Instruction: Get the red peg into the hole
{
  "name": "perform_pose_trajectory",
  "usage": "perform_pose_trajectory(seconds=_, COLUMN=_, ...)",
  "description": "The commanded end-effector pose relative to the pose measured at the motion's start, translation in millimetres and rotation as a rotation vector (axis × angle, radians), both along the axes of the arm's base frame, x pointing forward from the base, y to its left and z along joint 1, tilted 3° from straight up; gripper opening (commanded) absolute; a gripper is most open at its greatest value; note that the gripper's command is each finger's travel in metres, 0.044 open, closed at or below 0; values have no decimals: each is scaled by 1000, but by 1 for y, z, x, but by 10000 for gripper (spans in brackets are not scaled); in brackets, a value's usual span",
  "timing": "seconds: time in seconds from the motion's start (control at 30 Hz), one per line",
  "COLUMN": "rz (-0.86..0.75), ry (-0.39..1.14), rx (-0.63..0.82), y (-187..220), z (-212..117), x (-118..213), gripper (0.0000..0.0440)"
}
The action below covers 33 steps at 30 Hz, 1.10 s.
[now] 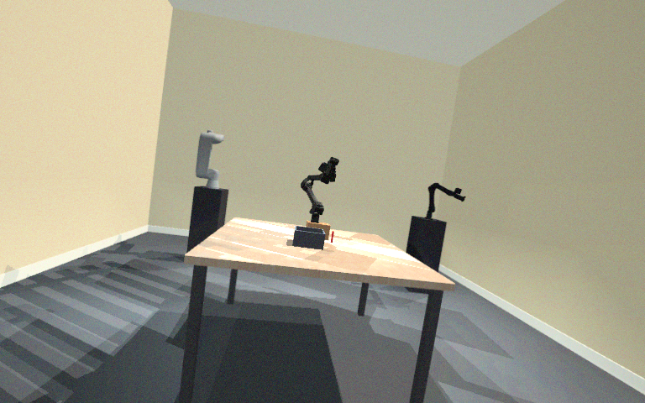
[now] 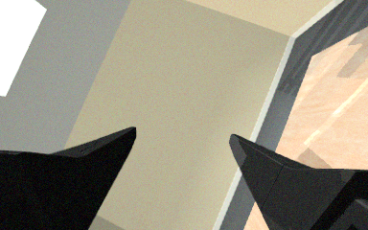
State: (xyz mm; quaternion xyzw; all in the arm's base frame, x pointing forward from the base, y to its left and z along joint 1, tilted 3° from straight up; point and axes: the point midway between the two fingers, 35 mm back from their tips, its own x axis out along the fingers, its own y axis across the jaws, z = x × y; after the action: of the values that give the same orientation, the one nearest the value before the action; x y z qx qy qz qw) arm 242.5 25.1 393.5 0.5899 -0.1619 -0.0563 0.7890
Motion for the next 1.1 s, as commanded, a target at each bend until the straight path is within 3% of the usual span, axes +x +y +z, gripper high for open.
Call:
perform_pose_trajectory(seconds=0.0, rz=47, ry=92, rx=-91, y=9, z=-10, x=11, gripper=440)
perform_pose_trajectory(seconds=0.5, rz=238, ry=502, rx=-349, y=35, z=-74, x=25, gripper=440)
perform_pose_trajectory(seconds=1.07, rz=446, ry=1018, rx=-518, y=48, z=-160, x=-2, gripper=440)
